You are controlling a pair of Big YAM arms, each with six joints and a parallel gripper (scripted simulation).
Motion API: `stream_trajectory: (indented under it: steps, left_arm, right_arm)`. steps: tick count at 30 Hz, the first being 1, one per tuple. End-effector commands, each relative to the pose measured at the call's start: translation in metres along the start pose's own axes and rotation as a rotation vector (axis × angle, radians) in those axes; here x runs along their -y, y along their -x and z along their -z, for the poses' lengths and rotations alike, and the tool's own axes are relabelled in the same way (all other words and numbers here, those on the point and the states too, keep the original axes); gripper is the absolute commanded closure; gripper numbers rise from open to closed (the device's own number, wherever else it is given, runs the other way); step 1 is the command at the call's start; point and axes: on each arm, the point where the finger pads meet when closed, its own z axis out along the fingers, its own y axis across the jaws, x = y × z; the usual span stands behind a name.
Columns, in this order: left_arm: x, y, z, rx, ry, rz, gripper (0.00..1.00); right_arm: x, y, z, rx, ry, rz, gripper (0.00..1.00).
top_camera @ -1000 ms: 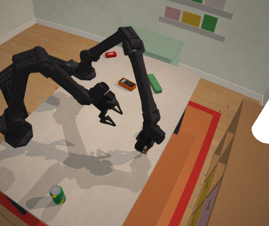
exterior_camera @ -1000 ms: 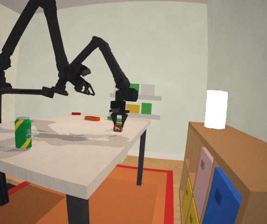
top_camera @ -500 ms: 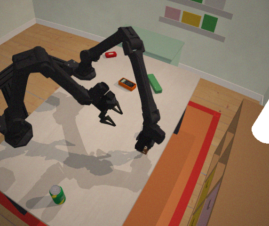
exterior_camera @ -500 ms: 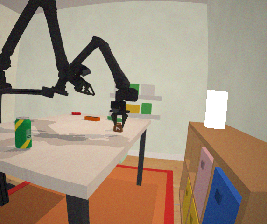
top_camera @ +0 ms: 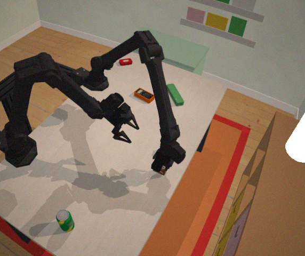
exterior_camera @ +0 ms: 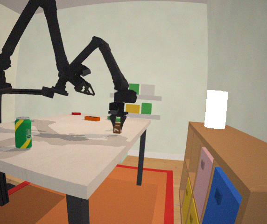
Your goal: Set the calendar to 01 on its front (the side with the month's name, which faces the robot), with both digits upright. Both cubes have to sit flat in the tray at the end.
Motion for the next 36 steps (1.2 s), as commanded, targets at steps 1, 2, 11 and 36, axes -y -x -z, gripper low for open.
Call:
stream_trajectory:
  steps: [1,2,11,36]
  left_arm:
    - [-0.004,0.004,-0.014,0.001,0.003,-0.004,0.65]
    - [-0.004,0.004,-0.014,0.001,0.003,-0.004,0.65]
    - [-0.006,-0.005,-0.021,-0.002,0.001,0.006,0.65]
    - [-0.008,0.002,0.001,-0.001,-0.003,0.008,0.36]
  right_arm:
    - [-0.008,0.014,-0.001,0.020,0.008,-0.033,0.00]
    - [-0.008,0.014,-0.001,0.020,0.008,-0.033,0.00]
    - [-0.008,0.014,-0.001,0.020,0.008,-0.033,0.00]
    - [-0.008,0.014,-0.001,0.020,0.008,-0.033,0.00]
